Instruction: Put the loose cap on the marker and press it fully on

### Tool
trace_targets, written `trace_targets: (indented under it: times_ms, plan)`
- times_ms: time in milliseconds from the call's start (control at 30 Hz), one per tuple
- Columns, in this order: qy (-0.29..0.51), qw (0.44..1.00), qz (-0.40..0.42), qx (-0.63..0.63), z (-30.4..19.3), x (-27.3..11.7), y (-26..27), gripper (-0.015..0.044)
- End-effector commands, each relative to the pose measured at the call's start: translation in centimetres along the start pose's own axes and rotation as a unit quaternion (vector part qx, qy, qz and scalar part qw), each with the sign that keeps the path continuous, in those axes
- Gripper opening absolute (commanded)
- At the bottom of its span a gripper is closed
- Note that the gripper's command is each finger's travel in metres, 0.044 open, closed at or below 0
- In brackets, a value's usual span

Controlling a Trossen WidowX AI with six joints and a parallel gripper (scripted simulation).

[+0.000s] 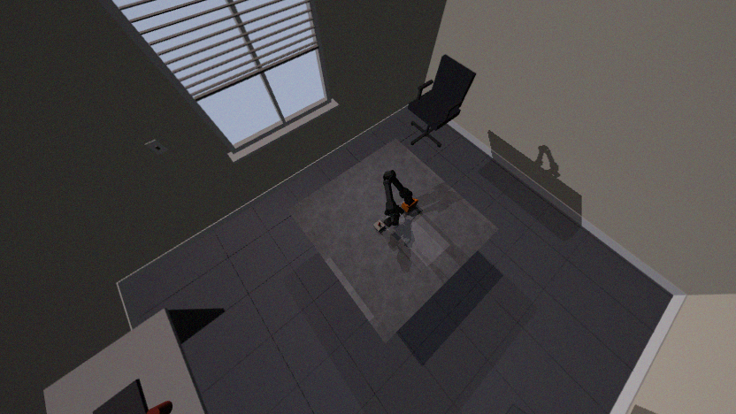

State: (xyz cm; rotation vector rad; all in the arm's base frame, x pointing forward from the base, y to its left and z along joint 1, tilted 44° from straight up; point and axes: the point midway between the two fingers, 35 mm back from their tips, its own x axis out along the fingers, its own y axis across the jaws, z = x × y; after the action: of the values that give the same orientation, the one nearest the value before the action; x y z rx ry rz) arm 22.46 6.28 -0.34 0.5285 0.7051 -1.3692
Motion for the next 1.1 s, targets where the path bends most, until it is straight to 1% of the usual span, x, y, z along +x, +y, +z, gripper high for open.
trace_targets:
  times_ms: [0,1067]
  plan:
    - [0.002,1.000,0.001,0.003,0.1,-0.6,0.5,0.0000]
    - [0.004,1.000,0.003,0.001,3.8,-4.2,7.1,0.0000]
